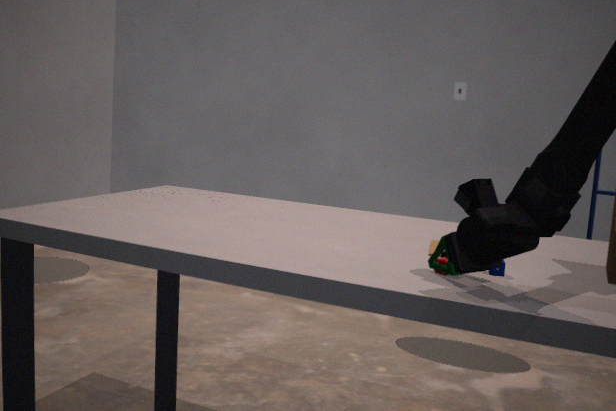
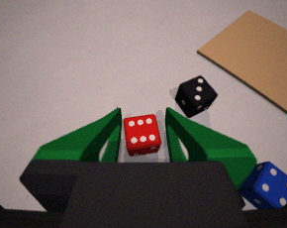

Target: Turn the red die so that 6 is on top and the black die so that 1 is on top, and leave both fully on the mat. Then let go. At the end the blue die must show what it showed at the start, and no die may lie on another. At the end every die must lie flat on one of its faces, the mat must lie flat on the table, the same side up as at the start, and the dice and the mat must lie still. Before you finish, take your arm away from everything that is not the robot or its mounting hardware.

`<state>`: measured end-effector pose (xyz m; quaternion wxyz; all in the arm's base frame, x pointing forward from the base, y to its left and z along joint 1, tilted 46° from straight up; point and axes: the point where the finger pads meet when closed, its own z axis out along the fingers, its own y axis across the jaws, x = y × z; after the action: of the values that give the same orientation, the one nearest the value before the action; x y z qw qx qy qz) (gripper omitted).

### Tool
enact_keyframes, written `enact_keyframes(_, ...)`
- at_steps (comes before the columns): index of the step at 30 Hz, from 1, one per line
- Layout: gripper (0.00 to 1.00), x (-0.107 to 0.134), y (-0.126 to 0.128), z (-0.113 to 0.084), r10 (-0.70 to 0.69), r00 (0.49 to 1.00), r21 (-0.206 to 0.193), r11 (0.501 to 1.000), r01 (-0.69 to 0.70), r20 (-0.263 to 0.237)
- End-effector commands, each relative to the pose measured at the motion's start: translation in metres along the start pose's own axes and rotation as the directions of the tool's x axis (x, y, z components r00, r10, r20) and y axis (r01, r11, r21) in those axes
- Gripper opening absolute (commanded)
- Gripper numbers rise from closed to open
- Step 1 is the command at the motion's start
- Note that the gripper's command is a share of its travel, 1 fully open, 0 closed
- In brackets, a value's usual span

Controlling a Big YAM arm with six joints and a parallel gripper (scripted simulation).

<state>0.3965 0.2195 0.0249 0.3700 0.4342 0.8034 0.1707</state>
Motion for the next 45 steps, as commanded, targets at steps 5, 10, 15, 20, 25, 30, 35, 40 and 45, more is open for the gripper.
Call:
enact_keyframes(5,0.4,0.0,0.005,-0.015,0.012,1.0,-0.014,1.0,-0.012,0.002)
enact_keyframes(10,0.4,0.0,0.004,-0.025,0.012,1.0,-0.014,1.0,-0.012,0.001)
enact_keyframes(15,0.4,0.0,0.004,-0.043,0.012,1.0,-0.014,1.0,-0.012,0.001)
enact_keyframes(20,0.4,0.0,0.006,-0.055,0.014,1.0,-0.017,1.0,-0.014,0.001)
enact_keyframes(25,0.4,-0.003,-0.007,-0.046,0.009,1.0,0.021,1.0,-0.01,0.012)
enact_keyframes(30,0.4,-0.013,0.003,-0.053,0.034,0.999,-0.005,0.999,-0.034,0.014)
enact_keyframes(35,0.4,-0.025,0.001,-0.06,0.01,1.0,-0.002,1.0,-0.01,0.013)
enact_keyframes(40,0.4,-0.04,0.001,-0.068,0.01,1.0,-0.002,1.0,-0.01,0.013)
enact_keyframes(45,0.4,-0.054,0.001,-0.076,0.01,1.0,-0.003,1.0,-0.01,0.013)
